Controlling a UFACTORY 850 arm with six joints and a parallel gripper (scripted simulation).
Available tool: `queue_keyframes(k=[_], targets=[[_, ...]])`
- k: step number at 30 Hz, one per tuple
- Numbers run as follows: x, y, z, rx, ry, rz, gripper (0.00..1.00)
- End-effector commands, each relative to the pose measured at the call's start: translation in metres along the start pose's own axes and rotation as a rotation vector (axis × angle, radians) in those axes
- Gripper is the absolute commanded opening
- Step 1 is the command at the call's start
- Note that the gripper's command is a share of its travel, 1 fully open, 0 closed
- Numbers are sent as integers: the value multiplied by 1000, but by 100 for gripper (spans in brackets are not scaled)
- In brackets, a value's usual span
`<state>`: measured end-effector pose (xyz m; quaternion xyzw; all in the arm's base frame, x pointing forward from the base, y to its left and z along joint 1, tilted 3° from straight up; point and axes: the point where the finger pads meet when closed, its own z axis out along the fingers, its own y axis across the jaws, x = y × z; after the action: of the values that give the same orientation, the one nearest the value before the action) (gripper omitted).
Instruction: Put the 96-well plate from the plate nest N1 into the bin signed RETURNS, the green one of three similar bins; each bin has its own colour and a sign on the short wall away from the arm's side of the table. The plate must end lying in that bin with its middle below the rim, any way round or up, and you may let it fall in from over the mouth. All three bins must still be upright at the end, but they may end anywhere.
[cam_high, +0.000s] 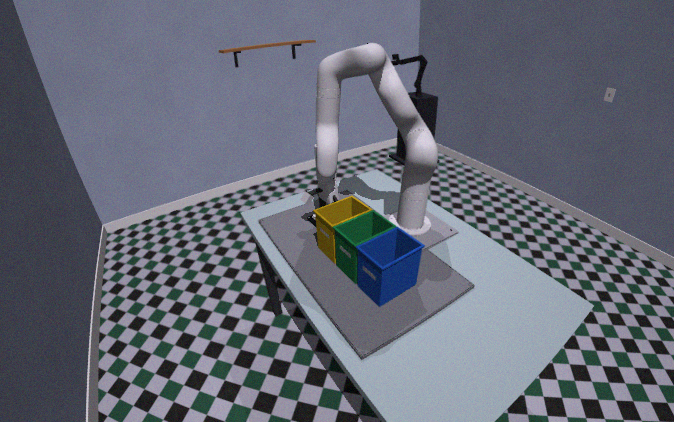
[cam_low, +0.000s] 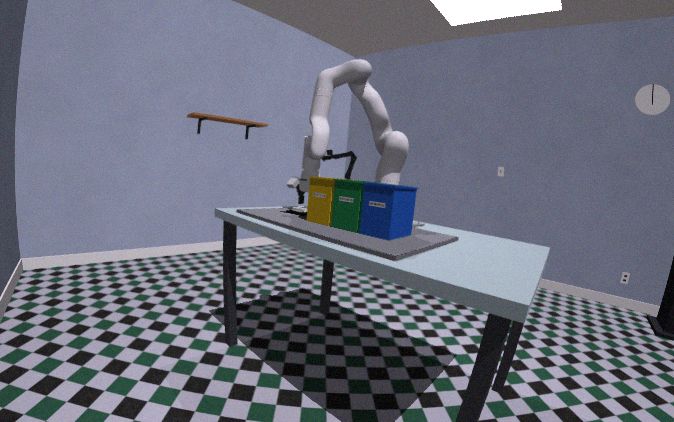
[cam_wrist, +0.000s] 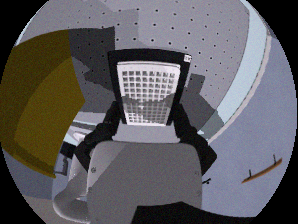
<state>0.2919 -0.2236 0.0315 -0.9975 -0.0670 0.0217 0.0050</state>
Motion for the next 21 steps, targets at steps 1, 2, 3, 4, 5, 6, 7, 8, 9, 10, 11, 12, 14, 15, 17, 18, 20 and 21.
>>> queue_keyframes(k=[1, 2, 3, 4, 5, 6, 7, 8, 9, 10, 11, 12, 14, 15, 17, 18, 20, 21], targets=[[0, 0, 0, -2, 1, 0, 100], [0, 0, 0, -2, 1, 0, 100], [0, 0, 1, -2, 1, 0, 100], [0, 0, 2, -2, 1, 0, 100], [0, 0, 2, -2, 1, 0, 100], [0, 0, 3, -2, 1, 0, 100], [0, 0, 4, -2, 1, 0, 100], [0, 0, 4, -2, 1, 0, 100], [0, 0, 5, -2, 1, 0, 100], [0, 0, 6, -2, 1, 0, 100], [0, 0, 6, -2, 1, 0, 100], [0, 0, 6, -2, 1, 0, 100], [0, 0, 7, -2, 1, 0, 100], [0, 0, 8, -2, 1, 0, 100], [0, 0, 9, -2, 1, 0, 100], [0, 0, 10, -2, 1, 0, 100], [0, 0, 11, -2, 1, 0, 100], [0, 0, 12, -2, 1, 0, 100]])
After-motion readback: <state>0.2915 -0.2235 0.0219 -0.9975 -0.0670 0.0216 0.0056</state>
